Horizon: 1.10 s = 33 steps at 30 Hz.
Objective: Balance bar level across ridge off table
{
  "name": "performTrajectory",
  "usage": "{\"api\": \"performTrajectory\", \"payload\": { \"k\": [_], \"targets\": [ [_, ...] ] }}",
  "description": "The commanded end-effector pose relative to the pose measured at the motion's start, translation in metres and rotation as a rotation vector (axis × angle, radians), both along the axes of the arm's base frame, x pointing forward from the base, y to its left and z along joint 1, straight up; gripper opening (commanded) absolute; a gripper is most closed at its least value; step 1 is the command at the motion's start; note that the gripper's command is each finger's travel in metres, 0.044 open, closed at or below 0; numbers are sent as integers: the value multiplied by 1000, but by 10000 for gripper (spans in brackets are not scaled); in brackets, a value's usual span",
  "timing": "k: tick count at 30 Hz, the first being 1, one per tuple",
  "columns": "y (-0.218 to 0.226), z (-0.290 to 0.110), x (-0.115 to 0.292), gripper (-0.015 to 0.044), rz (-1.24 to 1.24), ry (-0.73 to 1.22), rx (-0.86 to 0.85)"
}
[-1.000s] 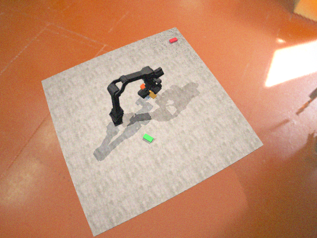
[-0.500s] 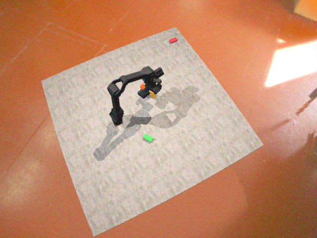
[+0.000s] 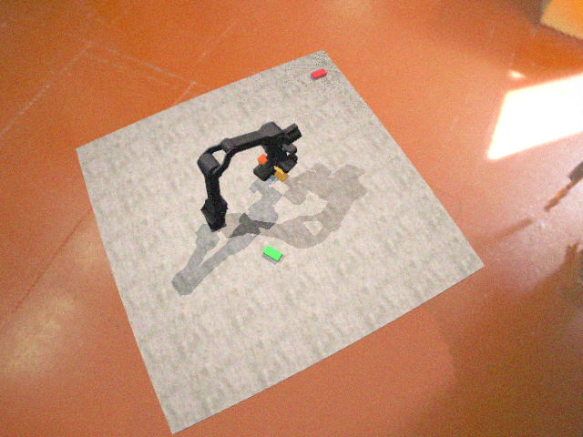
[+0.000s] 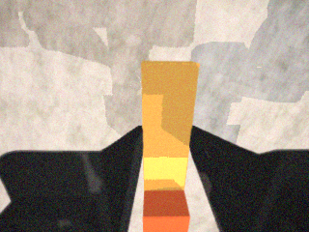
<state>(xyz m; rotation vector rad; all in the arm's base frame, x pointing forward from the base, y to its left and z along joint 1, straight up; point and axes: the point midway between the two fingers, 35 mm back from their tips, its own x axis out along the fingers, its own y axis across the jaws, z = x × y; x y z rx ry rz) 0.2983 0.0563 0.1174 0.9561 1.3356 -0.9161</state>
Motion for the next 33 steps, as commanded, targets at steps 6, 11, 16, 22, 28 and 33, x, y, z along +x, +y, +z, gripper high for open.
{"api": "performTrajectory", "payload": {
  "k": [6, 11, 16, 22, 28, 33],
  "targets": [
    [0, -2, 0, 0, -3, 2, -1],
    [0, -2, 0, 0, -3, 2, -1],
    [0, -3, 0, 0, -3, 2, -1],
    [0, -3, 0, 0, -3, 2, -1],
    [0, -4, 0, 0, -3, 2, -1],
    [0, -4, -1, 0, -3, 2, -1]
  ]
}}
